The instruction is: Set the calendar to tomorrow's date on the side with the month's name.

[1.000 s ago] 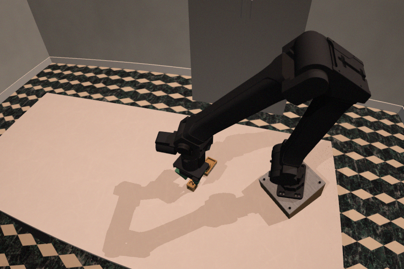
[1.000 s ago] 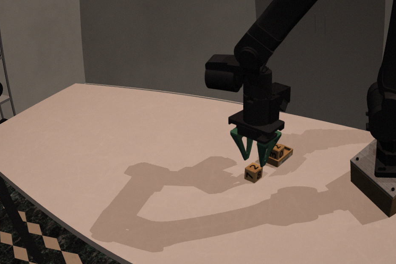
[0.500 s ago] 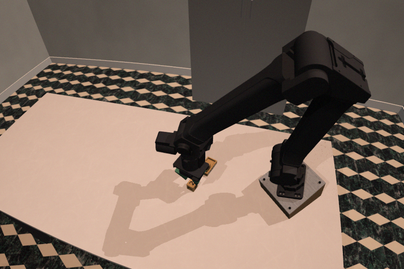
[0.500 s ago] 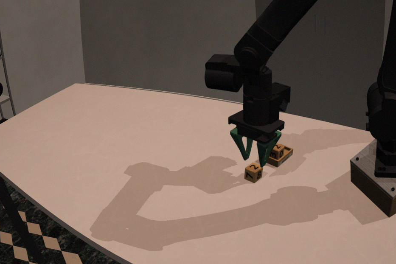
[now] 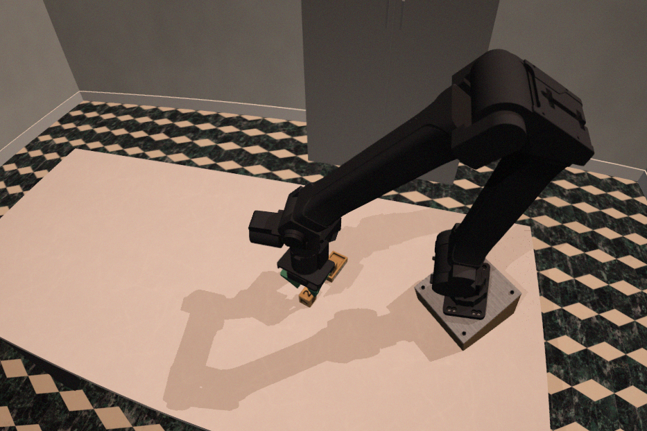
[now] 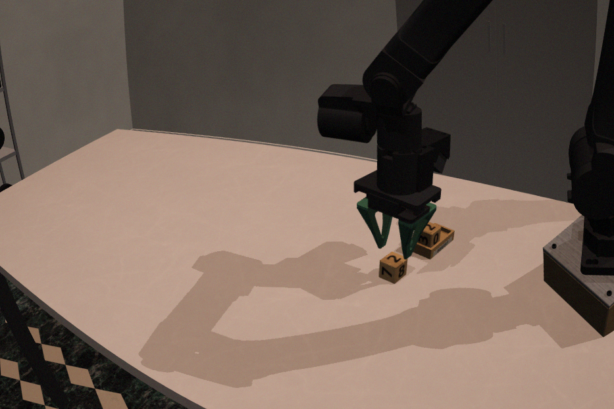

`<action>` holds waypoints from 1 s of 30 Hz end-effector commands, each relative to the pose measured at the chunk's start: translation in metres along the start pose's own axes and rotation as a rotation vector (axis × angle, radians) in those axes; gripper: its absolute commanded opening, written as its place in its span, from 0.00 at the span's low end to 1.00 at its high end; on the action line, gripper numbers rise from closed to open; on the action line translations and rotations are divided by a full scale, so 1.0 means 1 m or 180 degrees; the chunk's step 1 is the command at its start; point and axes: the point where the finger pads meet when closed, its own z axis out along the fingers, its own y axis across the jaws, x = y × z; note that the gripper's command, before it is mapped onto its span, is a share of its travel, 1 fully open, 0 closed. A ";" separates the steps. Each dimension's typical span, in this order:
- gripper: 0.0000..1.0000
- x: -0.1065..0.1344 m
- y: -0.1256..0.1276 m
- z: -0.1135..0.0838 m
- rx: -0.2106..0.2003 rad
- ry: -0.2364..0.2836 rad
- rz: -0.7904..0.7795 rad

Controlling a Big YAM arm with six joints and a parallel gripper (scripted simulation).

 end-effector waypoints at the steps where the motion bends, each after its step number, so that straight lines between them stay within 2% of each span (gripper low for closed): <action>1: 0.45 0.004 0.001 0.003 0.0018 -0.0008 -0.0010; 30: 0.45 0.006 0.004 0.002 0.0001 -0.0003 -0.0015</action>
